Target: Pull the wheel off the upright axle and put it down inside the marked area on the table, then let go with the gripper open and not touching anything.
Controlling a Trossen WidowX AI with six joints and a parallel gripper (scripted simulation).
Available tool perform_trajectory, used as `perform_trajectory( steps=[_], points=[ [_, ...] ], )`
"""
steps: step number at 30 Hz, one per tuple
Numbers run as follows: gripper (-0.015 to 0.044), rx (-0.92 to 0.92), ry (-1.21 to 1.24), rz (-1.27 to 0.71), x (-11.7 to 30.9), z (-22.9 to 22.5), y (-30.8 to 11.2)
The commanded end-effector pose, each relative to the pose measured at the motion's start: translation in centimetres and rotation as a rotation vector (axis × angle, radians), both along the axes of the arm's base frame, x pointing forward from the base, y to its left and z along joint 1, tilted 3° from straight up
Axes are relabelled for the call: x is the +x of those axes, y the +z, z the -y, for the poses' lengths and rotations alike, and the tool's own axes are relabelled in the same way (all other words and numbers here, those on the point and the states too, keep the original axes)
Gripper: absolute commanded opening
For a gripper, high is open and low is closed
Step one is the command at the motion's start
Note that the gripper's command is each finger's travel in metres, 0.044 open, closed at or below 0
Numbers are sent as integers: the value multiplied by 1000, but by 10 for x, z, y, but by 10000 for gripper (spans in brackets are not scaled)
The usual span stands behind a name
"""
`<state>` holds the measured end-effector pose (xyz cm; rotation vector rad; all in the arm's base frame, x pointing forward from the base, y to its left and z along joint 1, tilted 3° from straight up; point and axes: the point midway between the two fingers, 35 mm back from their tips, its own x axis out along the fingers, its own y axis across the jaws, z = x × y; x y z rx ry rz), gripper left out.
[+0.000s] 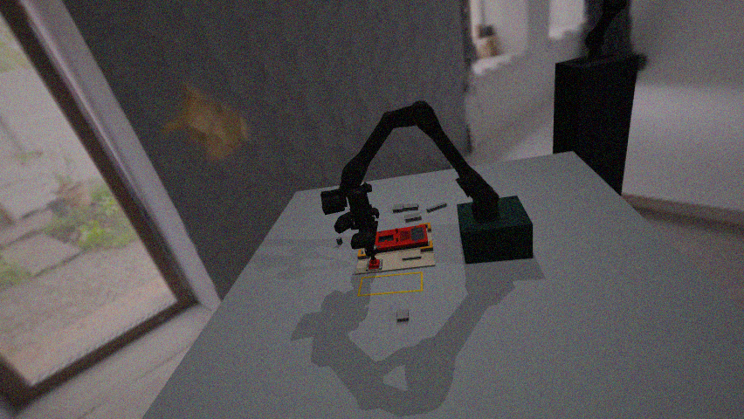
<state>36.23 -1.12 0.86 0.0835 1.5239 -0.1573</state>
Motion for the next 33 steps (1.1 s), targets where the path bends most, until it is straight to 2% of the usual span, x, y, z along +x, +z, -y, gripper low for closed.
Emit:
perform_trajectory(
  steps=[1,17,25,28,33],
  points=[
    [0,1,0,13,2,0,6],
    [0,1,0,15,2,-1,12],
    [0,2,0,15,-6,-2,43],
    [0,0,3,3,-7,-2,34],
    [0,3,3,6,-13,-27,35]
  ],
)
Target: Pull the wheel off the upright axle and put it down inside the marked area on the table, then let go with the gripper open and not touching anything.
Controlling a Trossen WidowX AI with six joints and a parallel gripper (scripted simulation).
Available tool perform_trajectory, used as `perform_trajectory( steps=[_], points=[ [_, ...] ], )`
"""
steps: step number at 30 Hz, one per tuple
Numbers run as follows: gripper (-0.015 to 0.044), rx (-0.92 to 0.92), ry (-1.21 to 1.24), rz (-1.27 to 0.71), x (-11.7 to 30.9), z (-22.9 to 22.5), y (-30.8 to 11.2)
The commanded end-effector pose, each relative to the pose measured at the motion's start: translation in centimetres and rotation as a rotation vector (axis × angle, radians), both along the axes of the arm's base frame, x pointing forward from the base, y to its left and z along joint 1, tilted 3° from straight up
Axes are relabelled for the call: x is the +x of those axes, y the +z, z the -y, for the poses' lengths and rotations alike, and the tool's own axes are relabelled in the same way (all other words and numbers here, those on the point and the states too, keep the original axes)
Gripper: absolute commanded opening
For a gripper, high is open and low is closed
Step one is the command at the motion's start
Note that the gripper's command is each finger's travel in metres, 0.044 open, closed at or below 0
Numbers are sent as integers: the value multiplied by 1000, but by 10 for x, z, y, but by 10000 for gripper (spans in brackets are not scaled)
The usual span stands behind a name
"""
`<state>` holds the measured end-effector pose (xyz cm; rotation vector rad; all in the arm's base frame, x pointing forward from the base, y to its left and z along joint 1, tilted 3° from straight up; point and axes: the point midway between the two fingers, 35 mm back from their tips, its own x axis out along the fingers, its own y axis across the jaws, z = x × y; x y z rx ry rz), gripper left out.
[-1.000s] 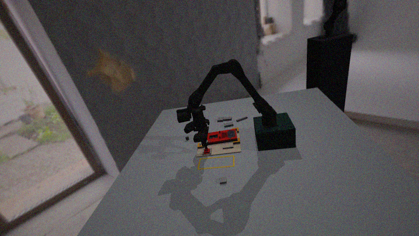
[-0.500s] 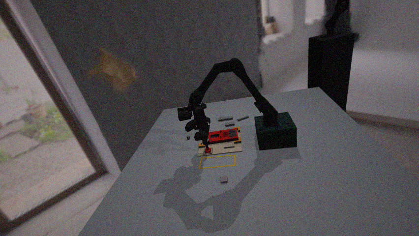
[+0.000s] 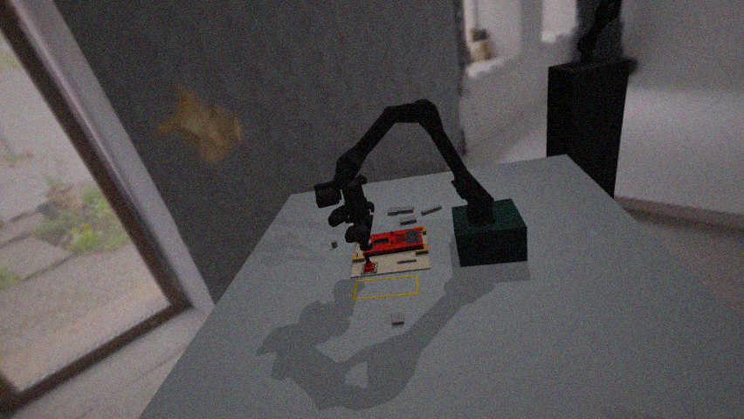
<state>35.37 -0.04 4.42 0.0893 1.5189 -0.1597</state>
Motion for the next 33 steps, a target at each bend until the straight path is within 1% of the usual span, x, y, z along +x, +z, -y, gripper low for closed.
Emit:
perform_trajectory(
  steps=[1,15,18,23,27,33],
  points=[
    [0,2,8,1,-6,-22,0],
    [0,10,5,6,-33,-88,2],
    [0,10,6,6,-33,-88,1],
    [0,10,6,6,-32,-88,-17],
    [0,10,6,6,-32,-88,-21],
    [0,9,6,6,-28,-87,-50]
  ],
)
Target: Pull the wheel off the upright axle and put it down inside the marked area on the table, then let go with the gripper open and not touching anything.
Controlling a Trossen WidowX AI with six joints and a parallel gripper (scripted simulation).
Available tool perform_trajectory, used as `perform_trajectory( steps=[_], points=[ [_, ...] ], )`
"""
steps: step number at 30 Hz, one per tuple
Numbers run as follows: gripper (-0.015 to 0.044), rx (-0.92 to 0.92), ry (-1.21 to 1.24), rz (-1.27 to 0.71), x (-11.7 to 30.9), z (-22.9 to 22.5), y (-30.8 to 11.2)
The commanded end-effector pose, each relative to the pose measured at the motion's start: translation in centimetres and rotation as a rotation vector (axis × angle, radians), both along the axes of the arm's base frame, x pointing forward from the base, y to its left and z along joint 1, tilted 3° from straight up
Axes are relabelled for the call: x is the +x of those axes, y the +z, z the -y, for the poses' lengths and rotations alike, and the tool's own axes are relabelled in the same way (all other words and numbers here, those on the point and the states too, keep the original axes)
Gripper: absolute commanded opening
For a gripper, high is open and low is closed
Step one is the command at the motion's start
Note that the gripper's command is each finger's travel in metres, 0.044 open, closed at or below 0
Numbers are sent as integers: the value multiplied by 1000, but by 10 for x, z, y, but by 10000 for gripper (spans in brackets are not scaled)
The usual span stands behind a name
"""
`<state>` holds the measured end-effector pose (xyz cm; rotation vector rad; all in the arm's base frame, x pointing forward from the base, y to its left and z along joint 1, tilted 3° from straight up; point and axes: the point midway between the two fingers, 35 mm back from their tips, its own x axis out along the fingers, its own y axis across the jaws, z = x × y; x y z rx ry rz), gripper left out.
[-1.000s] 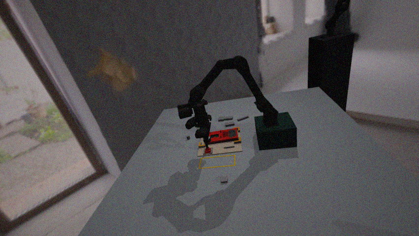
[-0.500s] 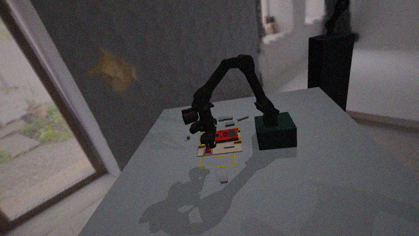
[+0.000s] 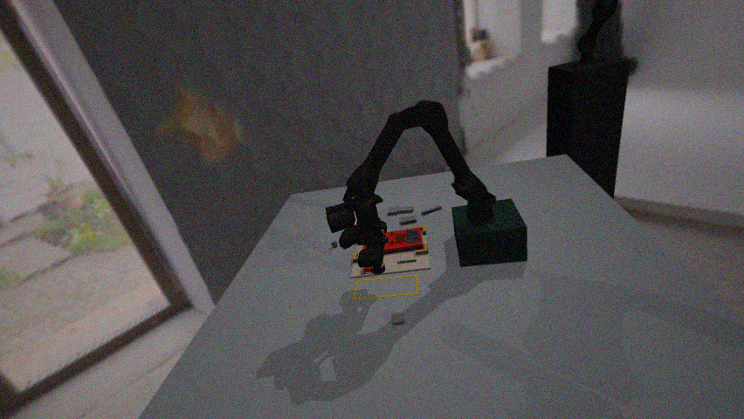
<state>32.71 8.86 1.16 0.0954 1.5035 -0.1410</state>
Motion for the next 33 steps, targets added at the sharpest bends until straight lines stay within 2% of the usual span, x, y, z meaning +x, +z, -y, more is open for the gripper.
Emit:
perform_trajectory(
  steps=[1,8,13,24,30,33],
  points=[
    [0,-5,-3,-11,-1,2,-24],
    [0,-5,-3,-11,-2,5,-66],
    [0,-5,-3,-11,-2,5,-70],
    [289,-6,-6,-19,-3,4,-64],
    [300,-5,-3,-12,-4,2,-12],
    [300,-5,-3,-11,-5,2,-6]
  ],
)
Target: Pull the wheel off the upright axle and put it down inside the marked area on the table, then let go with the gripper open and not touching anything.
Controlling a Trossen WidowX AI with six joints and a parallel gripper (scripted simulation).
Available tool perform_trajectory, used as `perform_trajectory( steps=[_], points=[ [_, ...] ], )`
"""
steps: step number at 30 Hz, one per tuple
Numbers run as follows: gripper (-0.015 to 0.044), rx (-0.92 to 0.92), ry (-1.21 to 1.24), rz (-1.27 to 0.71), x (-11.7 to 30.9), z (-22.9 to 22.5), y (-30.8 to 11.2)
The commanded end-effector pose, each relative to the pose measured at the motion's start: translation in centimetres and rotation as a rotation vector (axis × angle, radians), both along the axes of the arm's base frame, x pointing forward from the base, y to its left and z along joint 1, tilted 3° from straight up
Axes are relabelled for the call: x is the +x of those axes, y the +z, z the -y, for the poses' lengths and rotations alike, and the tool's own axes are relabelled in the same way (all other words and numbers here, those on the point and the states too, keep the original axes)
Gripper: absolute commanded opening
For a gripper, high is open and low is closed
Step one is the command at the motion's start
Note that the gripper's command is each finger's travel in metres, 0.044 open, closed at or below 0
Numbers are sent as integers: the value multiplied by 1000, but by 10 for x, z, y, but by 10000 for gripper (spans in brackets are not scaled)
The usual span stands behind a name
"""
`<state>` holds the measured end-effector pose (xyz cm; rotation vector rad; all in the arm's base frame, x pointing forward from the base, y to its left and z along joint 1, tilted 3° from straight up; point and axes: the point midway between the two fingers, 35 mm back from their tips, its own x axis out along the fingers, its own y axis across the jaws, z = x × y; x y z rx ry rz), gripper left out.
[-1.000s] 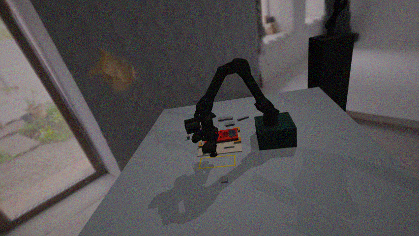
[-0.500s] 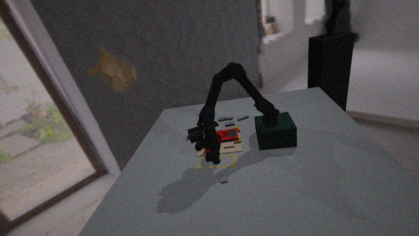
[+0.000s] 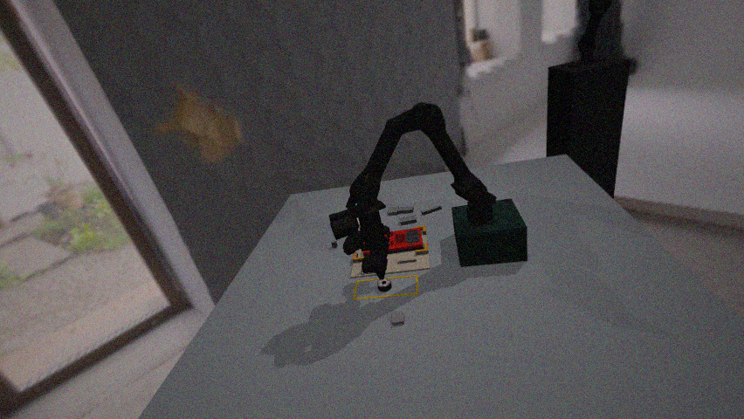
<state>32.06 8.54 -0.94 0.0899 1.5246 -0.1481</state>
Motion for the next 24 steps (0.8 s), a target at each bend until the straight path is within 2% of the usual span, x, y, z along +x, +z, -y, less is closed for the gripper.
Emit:
perform_trajectory(
  steps=[1,2,6,7,12,24],
  points=[
    [300,1,-2,11,1,-1,15],
    [326,3,0,10,0,0,7],
    [431,2,0,7,-32,7,30],
    [440,1,-1,6,-42,9,36],
    [440,0,-2,3,-86,20,56],
    [440,0,-2,3,-88,20,56]
  ],
)
